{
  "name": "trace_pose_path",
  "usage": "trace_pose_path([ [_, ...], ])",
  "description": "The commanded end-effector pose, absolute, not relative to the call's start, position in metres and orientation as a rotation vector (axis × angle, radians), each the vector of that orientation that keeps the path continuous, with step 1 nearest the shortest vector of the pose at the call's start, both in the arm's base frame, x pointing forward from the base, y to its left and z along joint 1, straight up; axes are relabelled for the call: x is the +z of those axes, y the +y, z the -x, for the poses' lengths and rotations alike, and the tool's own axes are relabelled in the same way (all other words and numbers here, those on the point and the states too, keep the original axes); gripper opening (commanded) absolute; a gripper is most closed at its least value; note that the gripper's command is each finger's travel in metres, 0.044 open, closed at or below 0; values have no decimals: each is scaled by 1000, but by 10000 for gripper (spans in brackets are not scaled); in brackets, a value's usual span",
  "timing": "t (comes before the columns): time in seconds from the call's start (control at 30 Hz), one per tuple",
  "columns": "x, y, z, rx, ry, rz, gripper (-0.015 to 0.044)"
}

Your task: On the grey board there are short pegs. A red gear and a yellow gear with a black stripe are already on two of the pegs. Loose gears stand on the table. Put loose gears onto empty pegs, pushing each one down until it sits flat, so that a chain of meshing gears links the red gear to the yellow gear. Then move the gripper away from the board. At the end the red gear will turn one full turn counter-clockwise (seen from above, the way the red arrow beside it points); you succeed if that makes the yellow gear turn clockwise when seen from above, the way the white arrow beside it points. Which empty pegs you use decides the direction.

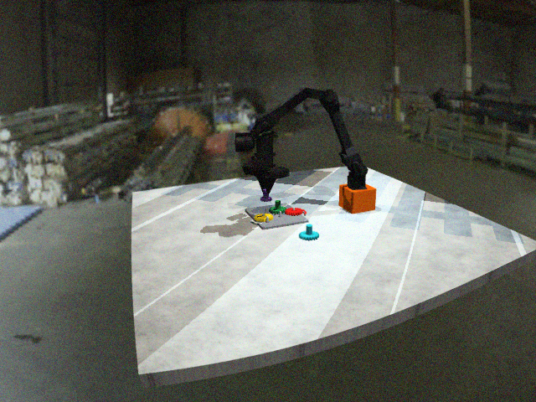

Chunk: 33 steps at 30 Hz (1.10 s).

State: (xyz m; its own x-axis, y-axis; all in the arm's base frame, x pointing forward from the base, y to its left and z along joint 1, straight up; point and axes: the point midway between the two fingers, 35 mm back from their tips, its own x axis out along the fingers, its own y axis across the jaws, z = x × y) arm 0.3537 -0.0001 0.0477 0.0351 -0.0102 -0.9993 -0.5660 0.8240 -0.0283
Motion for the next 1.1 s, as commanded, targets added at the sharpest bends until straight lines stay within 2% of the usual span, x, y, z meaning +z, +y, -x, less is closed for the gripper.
trace_pose_path([
  [0.0,48,1,-354,357,1505,380,0],
  [1.07,24,0,-355,470,1483,496,0],
])
